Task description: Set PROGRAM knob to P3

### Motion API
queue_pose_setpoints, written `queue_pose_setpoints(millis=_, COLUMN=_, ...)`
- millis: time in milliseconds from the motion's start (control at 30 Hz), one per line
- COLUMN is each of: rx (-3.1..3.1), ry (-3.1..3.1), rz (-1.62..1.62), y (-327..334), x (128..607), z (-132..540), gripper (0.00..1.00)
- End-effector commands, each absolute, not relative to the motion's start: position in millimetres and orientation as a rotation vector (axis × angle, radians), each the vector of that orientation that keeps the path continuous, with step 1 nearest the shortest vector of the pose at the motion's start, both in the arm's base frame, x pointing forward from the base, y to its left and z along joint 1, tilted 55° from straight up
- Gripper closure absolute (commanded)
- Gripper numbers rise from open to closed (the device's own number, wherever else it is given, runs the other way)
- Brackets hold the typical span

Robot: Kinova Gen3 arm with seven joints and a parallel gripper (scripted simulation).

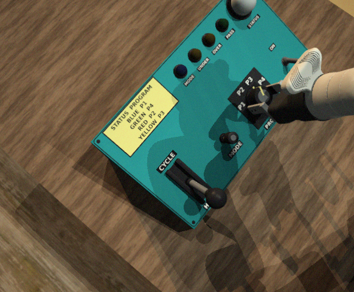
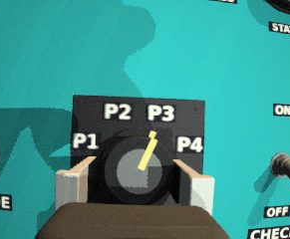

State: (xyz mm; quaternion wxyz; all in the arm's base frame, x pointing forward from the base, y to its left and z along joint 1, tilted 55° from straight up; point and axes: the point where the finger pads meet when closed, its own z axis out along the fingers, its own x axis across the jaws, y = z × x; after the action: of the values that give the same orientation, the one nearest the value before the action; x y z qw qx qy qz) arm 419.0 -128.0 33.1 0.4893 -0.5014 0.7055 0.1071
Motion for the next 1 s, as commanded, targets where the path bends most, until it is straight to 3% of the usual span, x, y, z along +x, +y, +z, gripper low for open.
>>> queue_pose_setpoints(millis=0, rx=-1.224, ry=1.701, rz=0.271, y=-120.6, x=419.6, z=35.5, gripper=0.0)
queue_pose_setpoints(millis=967, rx=-1.224, ry=1.701, rz=0.271, y=-120.6, x=419.6, z=35.5, gripper=0.0)
